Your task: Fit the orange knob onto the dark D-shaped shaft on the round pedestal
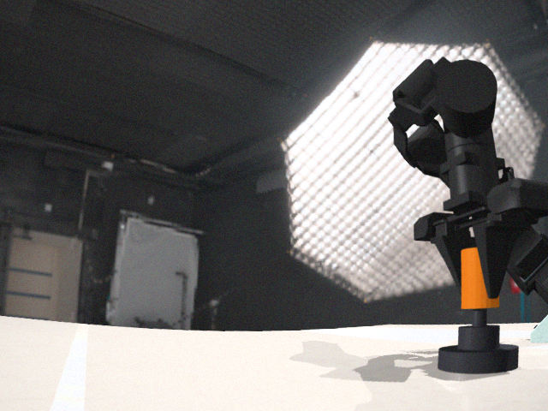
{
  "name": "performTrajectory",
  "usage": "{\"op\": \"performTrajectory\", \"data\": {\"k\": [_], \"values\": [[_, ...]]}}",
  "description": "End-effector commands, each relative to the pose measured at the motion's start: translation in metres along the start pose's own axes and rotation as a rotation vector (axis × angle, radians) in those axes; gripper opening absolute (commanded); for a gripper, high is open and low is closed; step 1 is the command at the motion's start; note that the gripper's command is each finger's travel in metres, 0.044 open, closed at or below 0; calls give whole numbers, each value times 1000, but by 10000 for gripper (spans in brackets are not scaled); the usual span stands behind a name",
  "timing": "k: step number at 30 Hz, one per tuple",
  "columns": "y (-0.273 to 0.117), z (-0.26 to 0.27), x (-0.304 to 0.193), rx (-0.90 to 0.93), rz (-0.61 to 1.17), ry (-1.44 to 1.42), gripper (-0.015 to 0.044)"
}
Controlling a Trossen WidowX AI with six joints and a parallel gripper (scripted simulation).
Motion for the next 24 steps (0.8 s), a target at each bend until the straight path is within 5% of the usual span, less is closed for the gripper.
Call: {"op": "performTrajectory", "data": {"k": [1,24], "values": [[-4,0,-1,-4,5,-22,0],[0,-3,-4,-4,6,-206,0]]}}
Point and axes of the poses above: the point midway between the two fingers, 35 mm back from their tips, its own y axis out along the fingers, its own z axis across the jaws, x = y × z, the point moved 1 cm from there along -y, back along the fingers, and after that the axes turned 14 degrees about -y, right-handed, at the moved point
